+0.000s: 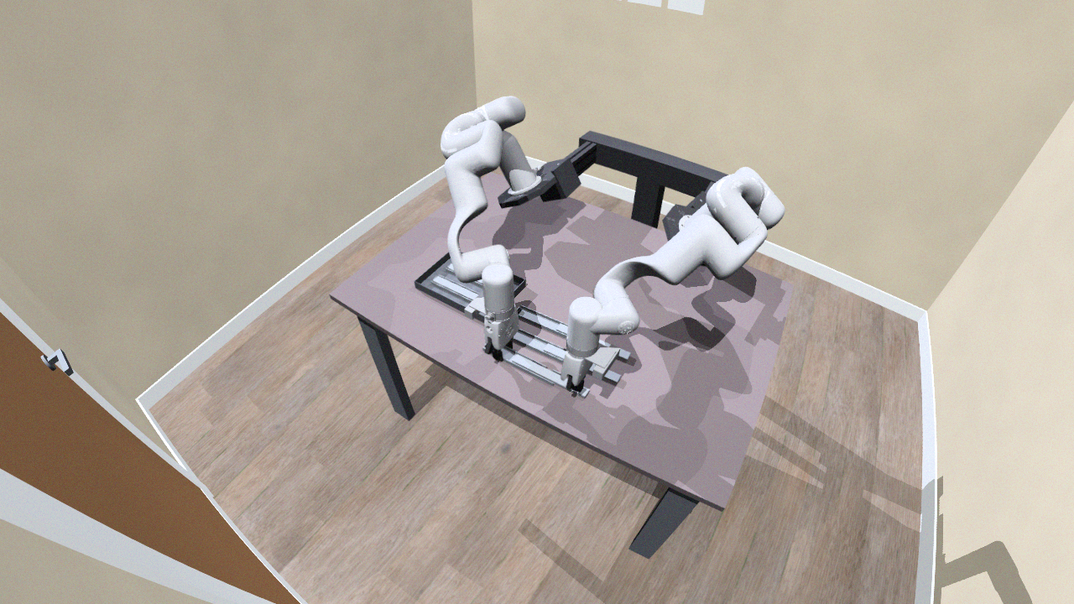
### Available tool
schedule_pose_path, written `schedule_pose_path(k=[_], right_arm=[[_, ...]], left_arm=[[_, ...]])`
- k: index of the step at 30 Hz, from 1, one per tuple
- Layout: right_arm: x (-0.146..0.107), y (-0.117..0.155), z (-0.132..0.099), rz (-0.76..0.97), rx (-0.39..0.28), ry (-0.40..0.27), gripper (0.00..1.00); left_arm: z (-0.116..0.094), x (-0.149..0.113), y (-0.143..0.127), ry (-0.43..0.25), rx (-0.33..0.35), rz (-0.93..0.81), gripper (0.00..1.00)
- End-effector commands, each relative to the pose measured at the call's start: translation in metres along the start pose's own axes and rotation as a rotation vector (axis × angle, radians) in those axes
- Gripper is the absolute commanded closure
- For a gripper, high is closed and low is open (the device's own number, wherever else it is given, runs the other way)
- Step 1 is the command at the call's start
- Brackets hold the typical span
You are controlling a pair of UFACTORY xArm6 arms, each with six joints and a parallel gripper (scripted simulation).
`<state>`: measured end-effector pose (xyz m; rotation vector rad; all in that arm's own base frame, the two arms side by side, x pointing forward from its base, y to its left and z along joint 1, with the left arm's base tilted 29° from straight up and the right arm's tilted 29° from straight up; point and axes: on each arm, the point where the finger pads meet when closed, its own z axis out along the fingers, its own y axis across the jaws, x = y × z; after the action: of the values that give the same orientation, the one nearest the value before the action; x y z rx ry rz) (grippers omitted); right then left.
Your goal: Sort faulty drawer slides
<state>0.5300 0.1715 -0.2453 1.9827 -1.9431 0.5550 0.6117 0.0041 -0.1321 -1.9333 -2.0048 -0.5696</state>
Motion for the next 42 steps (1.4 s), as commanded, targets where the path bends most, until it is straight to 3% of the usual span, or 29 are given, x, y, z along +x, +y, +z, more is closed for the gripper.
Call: schedule_pose_path(k=[1,24,42], right_arm=[[-0.001,-0.002,-0.002,0.001,0.004,-0.002,1.00],[-0.001,-0.002,-0.002,0.001,0.004,-0.002,1.00],[-0.001,-0.002,-0.002,0.001,0.004,-0.002,1.00]], left_arm=[[-0.002,0.013,0.001,-0.001,-0.004,-0.001,1.00],[-0.002,0.051,0.001,-0.001,-0.004,-0.001,1.00],[-0.001,0.043,0.001,-0.001,-0.004,-0.001,1.00]])
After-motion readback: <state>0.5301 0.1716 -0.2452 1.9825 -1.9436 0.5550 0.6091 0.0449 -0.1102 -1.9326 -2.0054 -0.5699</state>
